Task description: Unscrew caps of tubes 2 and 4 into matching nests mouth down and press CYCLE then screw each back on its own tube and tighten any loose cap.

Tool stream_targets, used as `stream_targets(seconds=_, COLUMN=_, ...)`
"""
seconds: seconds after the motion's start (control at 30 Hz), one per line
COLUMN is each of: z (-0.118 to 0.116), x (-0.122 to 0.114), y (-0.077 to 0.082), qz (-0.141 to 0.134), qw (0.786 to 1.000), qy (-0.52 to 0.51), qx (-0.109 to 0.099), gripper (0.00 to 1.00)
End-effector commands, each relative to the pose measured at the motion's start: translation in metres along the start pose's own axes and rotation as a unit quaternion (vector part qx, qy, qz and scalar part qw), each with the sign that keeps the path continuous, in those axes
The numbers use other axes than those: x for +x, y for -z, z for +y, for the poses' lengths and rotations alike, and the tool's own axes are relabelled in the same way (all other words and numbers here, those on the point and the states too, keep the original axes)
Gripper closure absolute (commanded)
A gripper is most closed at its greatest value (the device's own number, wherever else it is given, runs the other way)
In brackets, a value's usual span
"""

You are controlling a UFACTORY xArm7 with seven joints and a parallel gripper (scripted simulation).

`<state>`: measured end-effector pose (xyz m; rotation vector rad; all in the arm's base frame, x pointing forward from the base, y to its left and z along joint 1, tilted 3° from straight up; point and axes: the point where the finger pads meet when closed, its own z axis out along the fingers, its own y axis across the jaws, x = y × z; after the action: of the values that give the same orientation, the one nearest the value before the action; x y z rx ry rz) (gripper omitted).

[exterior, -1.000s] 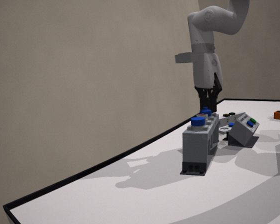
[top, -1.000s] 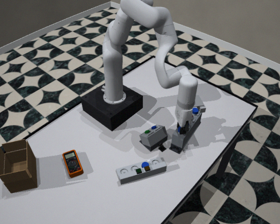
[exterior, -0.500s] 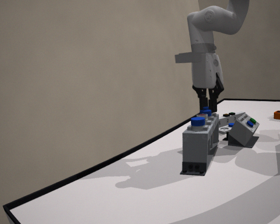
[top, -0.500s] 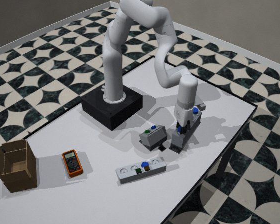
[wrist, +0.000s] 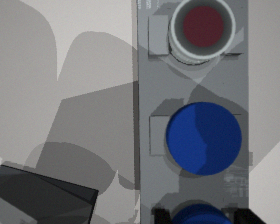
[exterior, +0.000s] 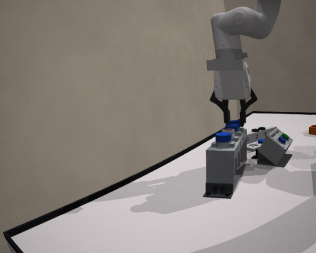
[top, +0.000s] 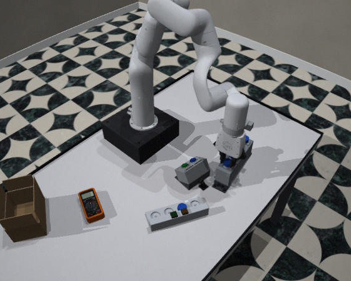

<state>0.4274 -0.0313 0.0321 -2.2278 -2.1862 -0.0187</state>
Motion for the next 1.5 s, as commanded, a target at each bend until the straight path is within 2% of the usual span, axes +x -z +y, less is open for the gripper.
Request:
stream_targets(seconds=0.0, z=0.0017, x=-0.0005, y=0.0015, qz=0.010, qw=0.993, qy=0.116, qx=-0.005, gripper=1.00)
stream_targets(seconds=0.13, z=0.0017, x=-0.0005, y=0.0017, qz=0.010, qw=0.977, qy=0.215, qx=-0.006, gripper=1.00)
stream_targets(seconds=0.2, z=0.0017, x=-0.0005, y=0.0017, qz=0.010, qw=0.977, qy=0.215, qx=-0.006, gripper=1.00)
stream_targets(seconds=0.47, z=0.0017, x=-0.0005, y=0.0019, qz=0.009, qw=0.920, qy=0.391, qx=-0.007, gripper=1.00)
stream_targets(seconds=0.63, z=0.0017, x=-0.0005, y=0.0019, qz=0.009, qw=0.920, qy=0.391, qx=-0.007, gripper=1.00)
stream_targets(seconds=0.67, z=0.0017, x=-0.0005, y=0.0019, qz=0.009, qw=0.920, qy=0.391, qx=-0.007, gripper=0.54)
stream_targets(seconds=1.07, z=0.0018, x=-0.0005, y=0.0019, qz=0.009, qw=0.920, qy=0.391, qx=-0.007, gripper=0.54)
stream_targets(seconds=1.13, z=0.0018, x=-0.0005, y=0.0017, qz=0.009, qw=0.950, qy=0.313, qx=-0.007, gripper=0.54)
stream_targets(seconds=1.2, z=0.0017, x=-0.0005, y=0.0017, qz=0.010, qw=0.970, qy=0.242, qx=-0.006, gripper=0.54)
stream_targets(seconds=1.27, z=0.0017, x=-0.0005, y=0.0017, qz=0.010, qw=0.981, qy=0.194, qx=-0.006, gripper=0.54)
stream_targets(seconds=1.33, z=0.0017, x=-0.0005, y=0.0017, qz=0.010, qw=0.981, qy=0.194, qx=-0.006, gripper=0.54)
stream_targets(seconds=1.4, z=0.0017, x=-0.0005, y=0.0017, qz=0.011, qw=0.995, qy=0.101, qx=-0.004, gripper=0.54)
stream_targets(seconds=1.47, z=0.0017, x=-0.0005, y=0.0017, qz=0.012, qw=0.999, qy=0.052, qx=-0.004, gripper=0.54)
